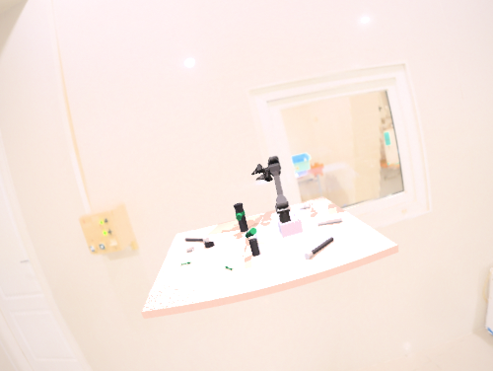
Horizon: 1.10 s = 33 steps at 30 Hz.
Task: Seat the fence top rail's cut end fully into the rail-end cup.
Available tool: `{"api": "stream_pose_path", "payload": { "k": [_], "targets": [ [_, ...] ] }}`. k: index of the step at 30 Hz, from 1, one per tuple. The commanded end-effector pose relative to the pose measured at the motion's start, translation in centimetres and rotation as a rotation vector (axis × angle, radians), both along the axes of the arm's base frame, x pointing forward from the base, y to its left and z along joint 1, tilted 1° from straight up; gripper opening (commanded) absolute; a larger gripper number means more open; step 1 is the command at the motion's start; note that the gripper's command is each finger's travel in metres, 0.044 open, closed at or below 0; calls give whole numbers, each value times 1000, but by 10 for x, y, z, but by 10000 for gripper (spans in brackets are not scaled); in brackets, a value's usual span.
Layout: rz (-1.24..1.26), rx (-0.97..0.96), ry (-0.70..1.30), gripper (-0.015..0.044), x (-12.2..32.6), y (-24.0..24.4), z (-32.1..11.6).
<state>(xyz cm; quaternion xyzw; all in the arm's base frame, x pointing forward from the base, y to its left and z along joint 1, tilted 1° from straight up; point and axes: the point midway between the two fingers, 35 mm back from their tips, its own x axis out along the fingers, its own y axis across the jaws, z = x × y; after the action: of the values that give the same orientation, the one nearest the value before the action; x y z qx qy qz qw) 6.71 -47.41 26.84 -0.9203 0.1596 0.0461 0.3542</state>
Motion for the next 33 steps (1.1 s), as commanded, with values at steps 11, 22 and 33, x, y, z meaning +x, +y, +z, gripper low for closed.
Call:
{"api": "stream_pose_path", "payload": {
  "k": [11,22,33],
  "targets": [
    [412,-667,378,440,136,89,3],
    [987,-1454,575,440,213,228,-14],
    [1589,-2319,503,440,212,354,-41]
  ]
}}
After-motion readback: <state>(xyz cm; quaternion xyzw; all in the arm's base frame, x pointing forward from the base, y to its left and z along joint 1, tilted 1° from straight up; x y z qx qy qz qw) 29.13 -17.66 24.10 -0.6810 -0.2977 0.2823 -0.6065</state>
